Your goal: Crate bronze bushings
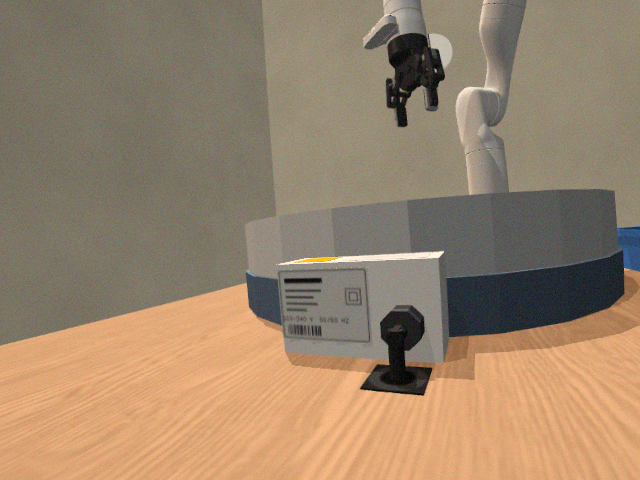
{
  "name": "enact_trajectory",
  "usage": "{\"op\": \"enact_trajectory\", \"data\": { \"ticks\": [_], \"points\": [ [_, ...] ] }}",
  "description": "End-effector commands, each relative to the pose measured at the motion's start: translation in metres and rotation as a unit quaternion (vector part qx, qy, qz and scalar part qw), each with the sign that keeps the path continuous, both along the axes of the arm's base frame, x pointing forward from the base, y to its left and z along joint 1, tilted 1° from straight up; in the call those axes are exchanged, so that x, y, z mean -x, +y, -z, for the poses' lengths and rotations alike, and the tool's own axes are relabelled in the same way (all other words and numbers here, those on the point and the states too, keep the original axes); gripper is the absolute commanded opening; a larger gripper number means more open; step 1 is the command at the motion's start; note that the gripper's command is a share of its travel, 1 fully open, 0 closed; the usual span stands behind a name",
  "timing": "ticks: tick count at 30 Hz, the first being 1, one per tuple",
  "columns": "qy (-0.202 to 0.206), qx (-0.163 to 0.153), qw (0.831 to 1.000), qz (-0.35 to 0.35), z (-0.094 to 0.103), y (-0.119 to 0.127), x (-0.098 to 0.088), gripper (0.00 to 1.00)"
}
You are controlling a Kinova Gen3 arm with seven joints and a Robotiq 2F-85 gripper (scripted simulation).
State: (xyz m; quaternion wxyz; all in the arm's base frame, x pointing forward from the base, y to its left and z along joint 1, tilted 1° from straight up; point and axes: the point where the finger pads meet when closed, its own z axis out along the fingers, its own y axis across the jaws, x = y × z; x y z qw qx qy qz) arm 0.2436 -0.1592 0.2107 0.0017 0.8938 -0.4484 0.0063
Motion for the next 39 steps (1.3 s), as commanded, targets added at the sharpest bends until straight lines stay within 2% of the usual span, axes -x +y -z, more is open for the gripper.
{"op": "enact_trajectory", "data": {
  "ticks": [1,23,28,39],
  "points": [
    [0.0,0.0,1.0,0.0,0.0,0.0,0.0,1.0],
    [0.0,0.0,1.0,0.0,0.0,0.0,0.0,1.0],
    [0.0,0.0,1.0,0.001,0.031,0.008,0.003,1.0],
    [0.0,0.0,1.0,0.001,0.031,0.008,0.003,1.0]
  ]
}}
